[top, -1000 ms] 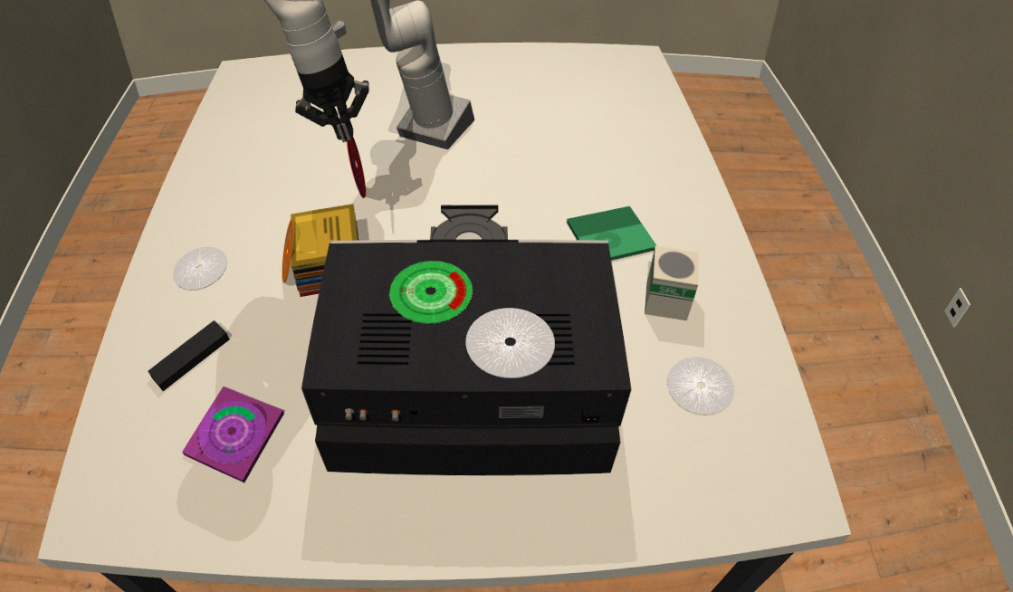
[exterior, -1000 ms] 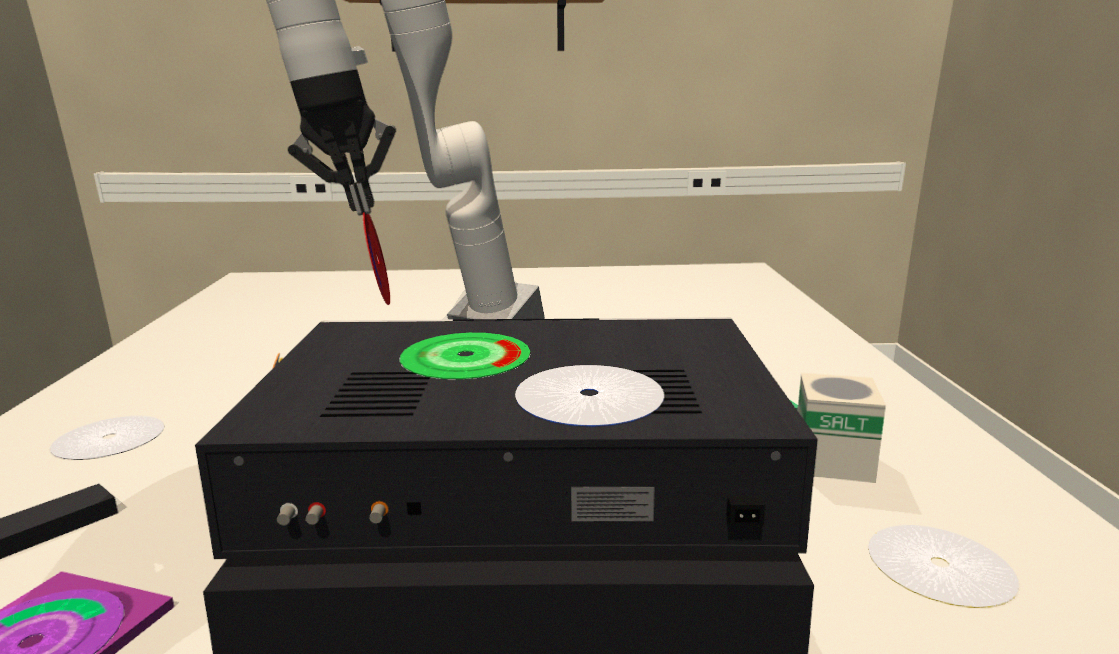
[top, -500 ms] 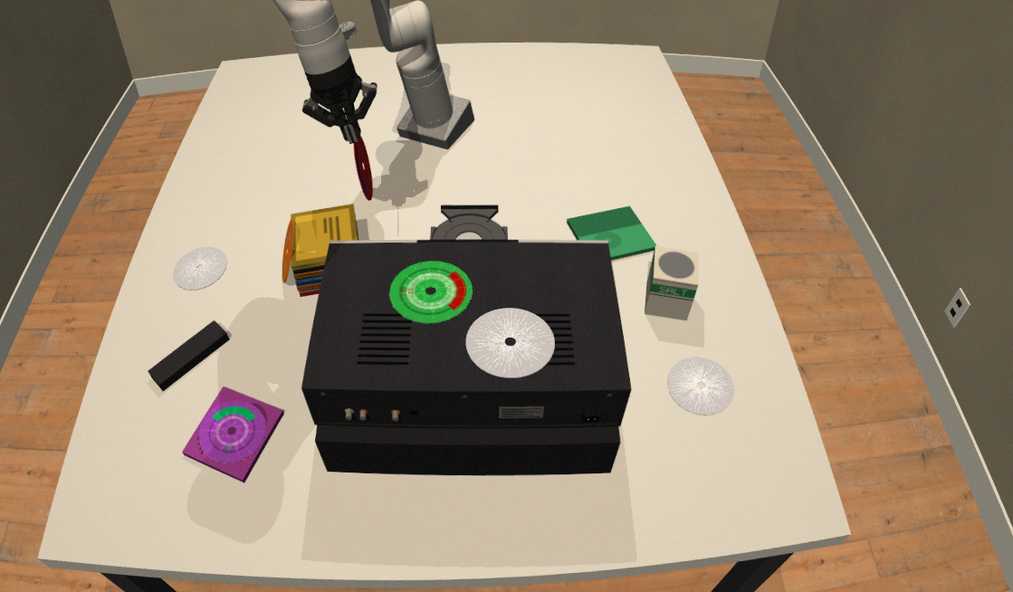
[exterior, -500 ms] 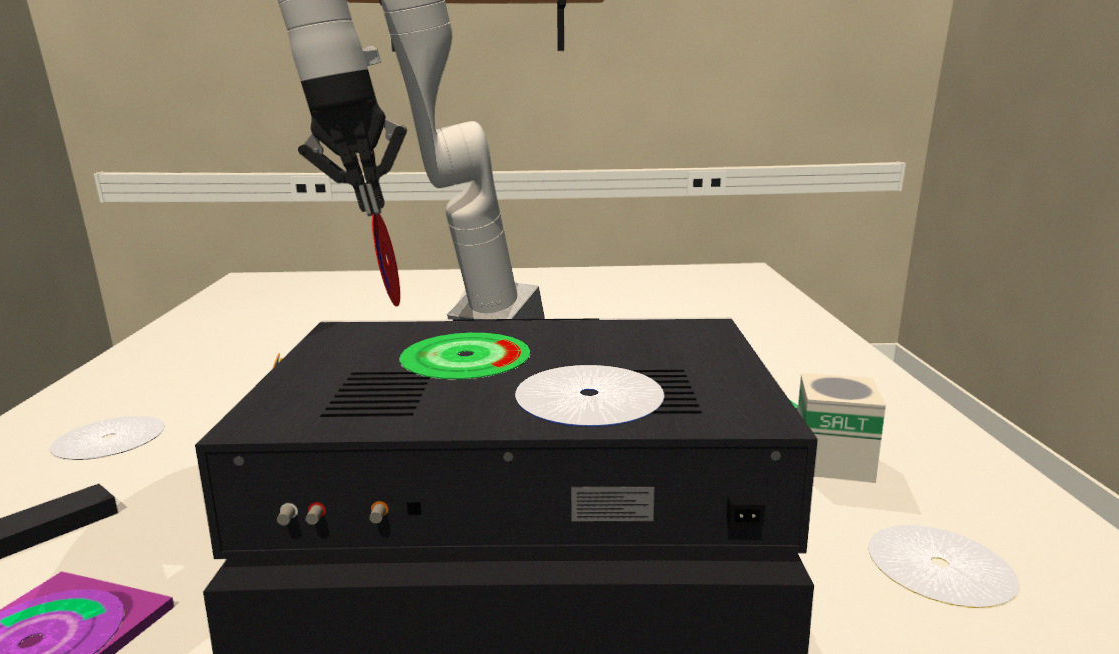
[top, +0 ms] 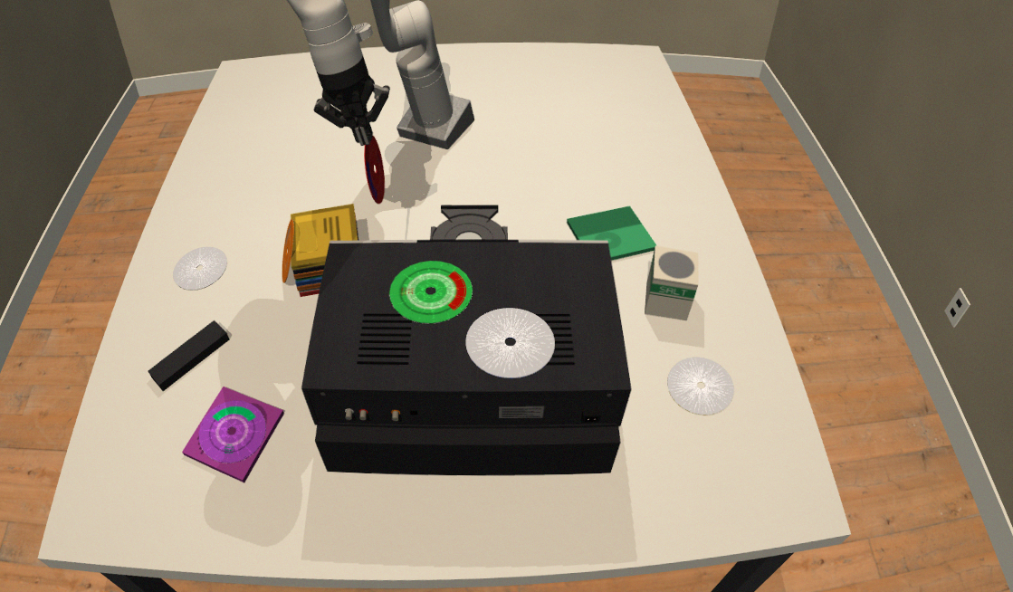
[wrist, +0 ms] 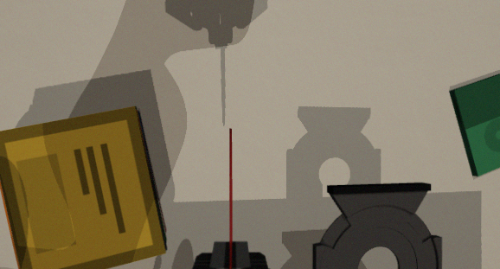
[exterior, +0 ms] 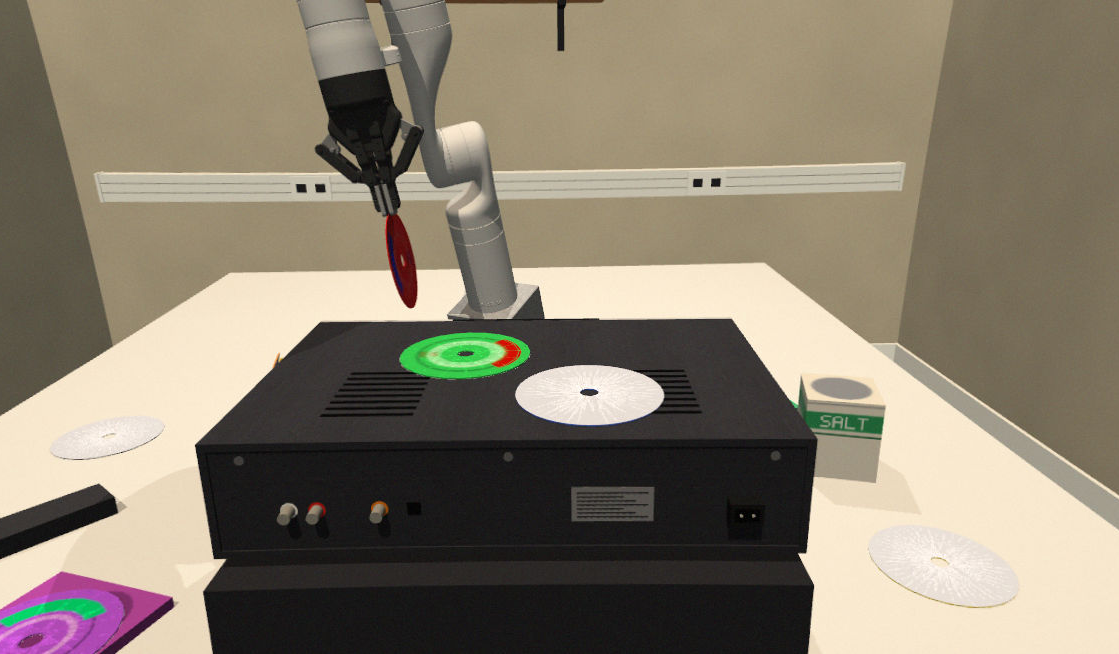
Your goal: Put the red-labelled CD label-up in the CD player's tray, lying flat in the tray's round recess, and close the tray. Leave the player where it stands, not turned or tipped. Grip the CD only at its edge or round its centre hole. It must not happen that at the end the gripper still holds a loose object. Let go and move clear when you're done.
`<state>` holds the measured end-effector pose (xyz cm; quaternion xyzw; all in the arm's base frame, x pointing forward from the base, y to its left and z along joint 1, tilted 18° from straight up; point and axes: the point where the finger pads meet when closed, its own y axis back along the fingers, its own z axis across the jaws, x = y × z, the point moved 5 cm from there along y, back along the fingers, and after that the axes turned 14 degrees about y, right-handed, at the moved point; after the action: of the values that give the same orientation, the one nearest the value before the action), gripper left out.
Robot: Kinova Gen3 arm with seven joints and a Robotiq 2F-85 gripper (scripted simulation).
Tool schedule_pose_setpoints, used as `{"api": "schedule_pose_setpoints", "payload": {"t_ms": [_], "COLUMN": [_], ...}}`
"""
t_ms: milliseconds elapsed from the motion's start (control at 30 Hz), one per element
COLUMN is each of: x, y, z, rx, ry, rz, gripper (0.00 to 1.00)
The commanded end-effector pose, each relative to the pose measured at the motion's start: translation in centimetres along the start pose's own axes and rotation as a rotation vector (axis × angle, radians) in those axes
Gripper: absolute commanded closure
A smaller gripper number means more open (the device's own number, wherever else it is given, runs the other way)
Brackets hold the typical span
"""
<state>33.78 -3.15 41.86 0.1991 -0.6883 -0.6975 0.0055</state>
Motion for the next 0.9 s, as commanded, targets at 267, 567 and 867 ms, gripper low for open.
{"api": "schedule_pose_setpoints", "payload": {"t_ms": [267, 567, 867], "x": [-1.2, -2.1, -3.3], "y": [-0.5, -0.7, -1.0], "z": [1.8, 3.1, 4.8], "rx": [0.012, 0.016, 0.021], "ry": [-0.086, -0.151, -0.239], "rz": [-0.017, -0.03, -0.047], "gripper": [0.89, 0.89, 0.89]}}
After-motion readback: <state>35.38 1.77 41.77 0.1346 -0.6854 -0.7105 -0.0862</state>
